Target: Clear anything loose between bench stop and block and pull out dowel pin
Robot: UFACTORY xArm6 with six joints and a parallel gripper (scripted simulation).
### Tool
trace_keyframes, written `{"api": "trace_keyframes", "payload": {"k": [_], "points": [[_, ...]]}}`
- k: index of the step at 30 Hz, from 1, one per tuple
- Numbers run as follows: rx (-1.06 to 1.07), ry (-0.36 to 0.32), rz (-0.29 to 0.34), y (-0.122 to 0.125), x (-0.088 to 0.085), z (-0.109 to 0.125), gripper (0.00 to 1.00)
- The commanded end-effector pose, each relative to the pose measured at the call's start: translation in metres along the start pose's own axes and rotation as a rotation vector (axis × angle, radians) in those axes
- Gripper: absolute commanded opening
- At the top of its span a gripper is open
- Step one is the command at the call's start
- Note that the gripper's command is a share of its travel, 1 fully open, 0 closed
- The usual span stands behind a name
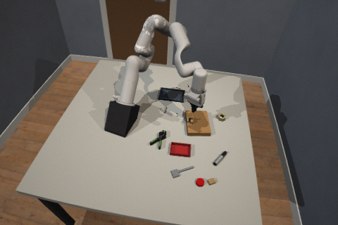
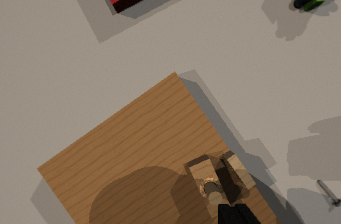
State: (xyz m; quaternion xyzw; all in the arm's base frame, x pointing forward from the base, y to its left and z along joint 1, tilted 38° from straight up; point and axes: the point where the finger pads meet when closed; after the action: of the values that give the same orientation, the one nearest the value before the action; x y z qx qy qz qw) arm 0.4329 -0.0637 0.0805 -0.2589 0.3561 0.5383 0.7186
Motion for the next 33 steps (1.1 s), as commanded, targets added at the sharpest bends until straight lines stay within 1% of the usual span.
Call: {"api": "trace_keyframes", "payload": {"k": [1,7,9,24,26,33], "points": [[-0.167,-0.005,-0.007,-0.0011,-0.0011,0.0,0.0],[-0.418,-0.004,-0.006,-0.0012,-0.001,-0.0002,0.0],[-0.418,-0.004,-0.006,-0.0012,-0.001,-0.0002,0.0],[-1.041,-0.003,-0.003,-0.0015,-0.0008,-0.0005,0.0],[-1.041,-0.003,-0.003,-0.0015,-0.0008,-0.0005,0.0],[-1.301,-0.003,-0.002,-0.0016,-0.0007,-0.0006,0.0]]}}
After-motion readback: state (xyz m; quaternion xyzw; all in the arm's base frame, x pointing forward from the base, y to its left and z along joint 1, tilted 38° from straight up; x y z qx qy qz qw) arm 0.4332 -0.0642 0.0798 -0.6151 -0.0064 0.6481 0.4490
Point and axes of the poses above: the point where the finger pads meet when closed, its own x axis out along the fingers, its own y axis across the jaws, z = x × y, and after that the axes turned 12 degrees about -x, right-handed
